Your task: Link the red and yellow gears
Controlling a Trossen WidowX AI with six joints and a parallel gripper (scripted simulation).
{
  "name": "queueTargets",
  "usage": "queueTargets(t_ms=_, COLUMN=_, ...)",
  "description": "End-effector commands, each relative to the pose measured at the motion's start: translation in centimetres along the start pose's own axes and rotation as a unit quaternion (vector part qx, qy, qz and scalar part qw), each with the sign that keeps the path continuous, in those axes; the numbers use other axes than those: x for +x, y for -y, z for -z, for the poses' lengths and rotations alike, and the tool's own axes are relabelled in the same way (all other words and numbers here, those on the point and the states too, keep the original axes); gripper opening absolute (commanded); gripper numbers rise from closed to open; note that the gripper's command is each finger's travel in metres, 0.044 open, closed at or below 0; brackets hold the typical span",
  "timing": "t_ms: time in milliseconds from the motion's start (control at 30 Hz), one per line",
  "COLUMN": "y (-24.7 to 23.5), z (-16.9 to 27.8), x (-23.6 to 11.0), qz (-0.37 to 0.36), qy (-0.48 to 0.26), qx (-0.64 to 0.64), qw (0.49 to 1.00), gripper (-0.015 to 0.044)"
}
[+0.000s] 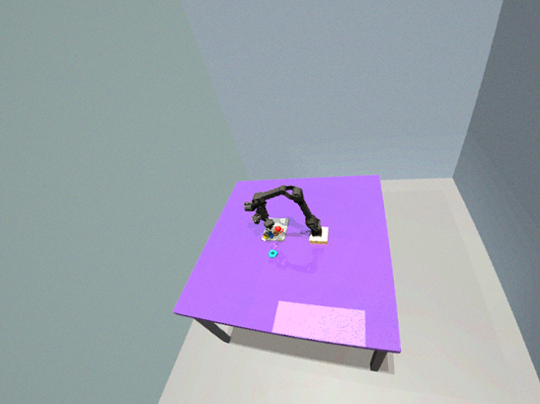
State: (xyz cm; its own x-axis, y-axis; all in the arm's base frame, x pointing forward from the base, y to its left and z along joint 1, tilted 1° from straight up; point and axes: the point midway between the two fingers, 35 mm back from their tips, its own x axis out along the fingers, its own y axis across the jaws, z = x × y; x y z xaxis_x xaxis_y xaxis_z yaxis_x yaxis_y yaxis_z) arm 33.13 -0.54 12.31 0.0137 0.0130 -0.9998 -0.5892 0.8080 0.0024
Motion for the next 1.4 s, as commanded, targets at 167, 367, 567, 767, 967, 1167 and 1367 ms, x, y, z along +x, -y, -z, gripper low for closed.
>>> queueTargets(t_ms=167, y=0.0, z=0.0, x=0.0, qz=-0.001, qy=-0.001, qx=-0.001, qw=1.000, gripper=0.0440)
queueTargets(t_ms=367, y=0.0, z=0.0, x=0.0, qz=-0.001, qy=-0.001, qx=-0.001, qw=1.000, gripper=0.0440)
queueTargets(t_ms=567, y=0.0, z=0.0, x=0.0, qz=-0.001, qy=-0.001, qx=-0.001, qw=1.000, gripper=0.0440)
queueTargets(t_ms=767, y=-3.7, z=-2.1, x=-0.8, qz=0.011, qy=0.005, qx=-0.013, qw=1.000, gripper=0.0440)
queueTargets(t_ms=967, y=-10.6, z=-4.7, x=-2.0, qz=0.006, qy=0.008, qx=-0.011, qw=1.000, gripper=0.0440)
queueTargets(t_ms=1167, y=-20.1, z=-5.4, x=-3.5, qz=-0.006, qy=0.006, qx=-0.005, qw=1.000, gripper=0.0440)
queueTargets(t_ms=1367, y=-25.4, z=-4.5, x=-4.5, qz=-0.012, qy=0.002, qx=-0.001, qw=1.000, gripper=0.0440)
